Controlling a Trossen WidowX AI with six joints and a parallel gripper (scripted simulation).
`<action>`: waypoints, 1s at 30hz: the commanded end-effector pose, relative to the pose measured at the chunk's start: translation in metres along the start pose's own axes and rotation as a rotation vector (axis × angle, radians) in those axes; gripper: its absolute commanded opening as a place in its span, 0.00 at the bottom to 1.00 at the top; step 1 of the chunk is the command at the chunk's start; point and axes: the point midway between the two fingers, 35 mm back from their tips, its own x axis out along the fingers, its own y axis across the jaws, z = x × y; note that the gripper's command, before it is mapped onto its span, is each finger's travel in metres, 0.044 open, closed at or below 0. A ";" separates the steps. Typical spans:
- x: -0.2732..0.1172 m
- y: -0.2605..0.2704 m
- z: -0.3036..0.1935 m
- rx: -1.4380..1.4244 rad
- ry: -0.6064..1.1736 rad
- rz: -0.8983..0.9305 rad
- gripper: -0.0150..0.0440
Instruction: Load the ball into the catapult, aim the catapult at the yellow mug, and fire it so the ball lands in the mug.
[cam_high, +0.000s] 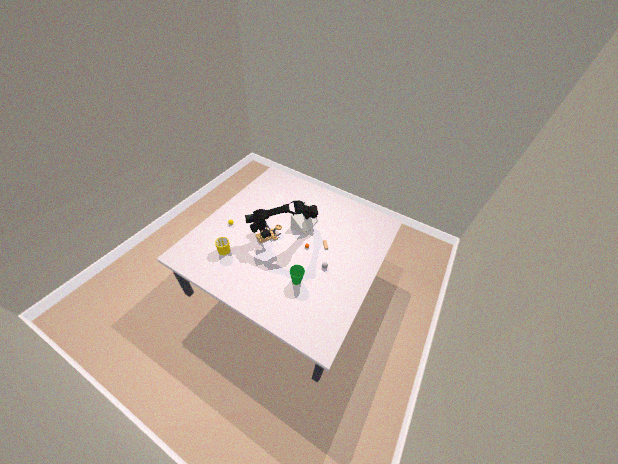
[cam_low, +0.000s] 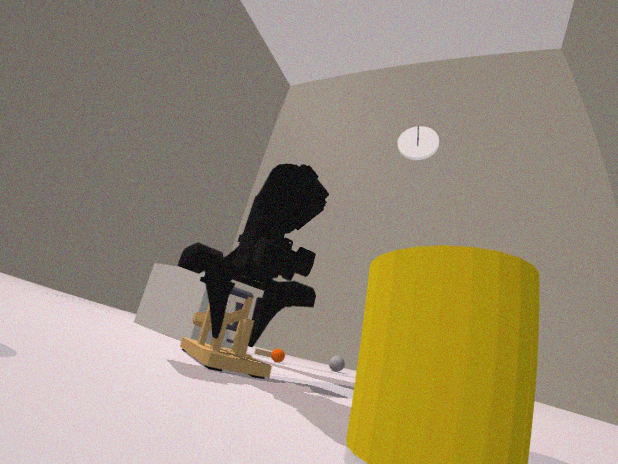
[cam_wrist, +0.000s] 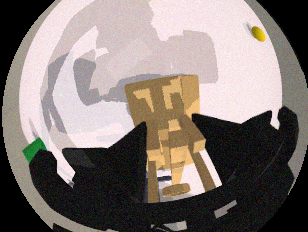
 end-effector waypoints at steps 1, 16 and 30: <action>-0.001 0.000 0.000 -0.002 -0.001 -0.001 0.25; -0.011 0.000 0.002 -0.002 -0.002 -0.002 0.92; -0.094 -0.002 -0.001 0.006 -0.009 -0.002 1.00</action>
